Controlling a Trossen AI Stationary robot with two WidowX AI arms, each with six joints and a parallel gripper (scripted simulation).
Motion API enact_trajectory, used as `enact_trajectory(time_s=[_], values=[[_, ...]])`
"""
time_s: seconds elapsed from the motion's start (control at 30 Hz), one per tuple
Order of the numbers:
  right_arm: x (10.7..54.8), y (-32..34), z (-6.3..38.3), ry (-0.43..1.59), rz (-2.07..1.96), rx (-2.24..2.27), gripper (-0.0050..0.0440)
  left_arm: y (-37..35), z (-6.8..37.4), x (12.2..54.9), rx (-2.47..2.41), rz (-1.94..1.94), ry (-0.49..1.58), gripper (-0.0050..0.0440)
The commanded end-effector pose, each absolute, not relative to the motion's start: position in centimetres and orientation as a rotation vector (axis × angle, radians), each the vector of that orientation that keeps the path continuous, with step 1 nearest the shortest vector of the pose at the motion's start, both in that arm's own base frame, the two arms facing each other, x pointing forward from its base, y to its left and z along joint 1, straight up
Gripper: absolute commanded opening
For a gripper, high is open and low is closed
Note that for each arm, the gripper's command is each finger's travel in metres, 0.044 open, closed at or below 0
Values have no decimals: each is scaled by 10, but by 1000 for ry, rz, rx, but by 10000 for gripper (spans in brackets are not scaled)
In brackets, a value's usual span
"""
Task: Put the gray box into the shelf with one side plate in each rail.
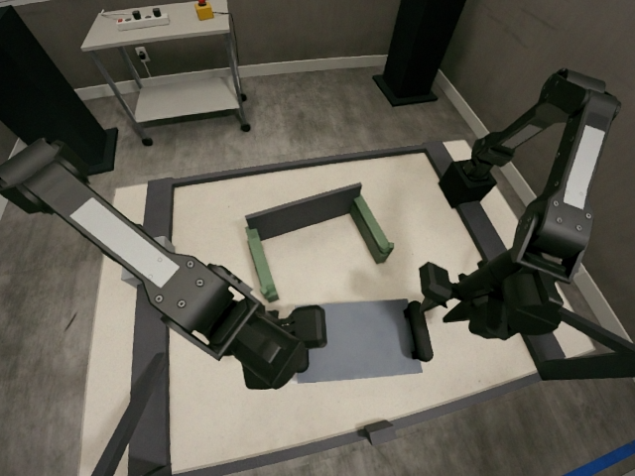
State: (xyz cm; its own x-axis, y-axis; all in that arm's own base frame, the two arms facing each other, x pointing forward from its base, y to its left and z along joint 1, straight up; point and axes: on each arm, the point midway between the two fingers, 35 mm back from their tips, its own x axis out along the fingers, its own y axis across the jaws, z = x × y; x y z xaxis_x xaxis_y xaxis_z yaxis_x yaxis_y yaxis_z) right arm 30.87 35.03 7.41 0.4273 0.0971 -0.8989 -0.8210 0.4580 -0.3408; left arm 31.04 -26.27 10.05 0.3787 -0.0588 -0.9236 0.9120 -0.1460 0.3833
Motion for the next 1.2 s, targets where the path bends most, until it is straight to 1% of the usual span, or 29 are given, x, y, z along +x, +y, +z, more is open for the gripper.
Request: enact_trajectory(time_s=[0.0,0.1,0.5,0.6,0.67,0.73,0.87,0.9,0.93,1.0,1.17], values=[[316,367,84,949,707,-1076,267,-265,114,314,1448,-1015,780,267],[317,373,82,954,739,-1163,267,-265,114,314,1448,-1015,780,267],[321,379,73,967,783,-1263,267,-265,114,314,1448,-1015,780,267],[325,376,56,982,786,-1267,267,-265,114,314,1448,-1015,780,267],[329,375,45,983,787,-1266,267,-264,100,315,1459,-1025,802,267],[329,375,45,983,787,-1266,267,-264,100,315,1459,-1025,802,267],[336,372,21,993,790,-1272,245,-265,78,325,1455,-1027,802,267],[337,371,18,993,789,-1272,240,-265,72,327,1455,-1027,802,264],[338,372,26,977,787,-1263,236,-266,66,330,1455,-1027,802,259],[337,370,13,993,788,-1273,229,-266,56,334,1455,-1027,802,247],[339,371,9,987,789,-1271,208,-269,52,340,1453,-1020,790,219]])
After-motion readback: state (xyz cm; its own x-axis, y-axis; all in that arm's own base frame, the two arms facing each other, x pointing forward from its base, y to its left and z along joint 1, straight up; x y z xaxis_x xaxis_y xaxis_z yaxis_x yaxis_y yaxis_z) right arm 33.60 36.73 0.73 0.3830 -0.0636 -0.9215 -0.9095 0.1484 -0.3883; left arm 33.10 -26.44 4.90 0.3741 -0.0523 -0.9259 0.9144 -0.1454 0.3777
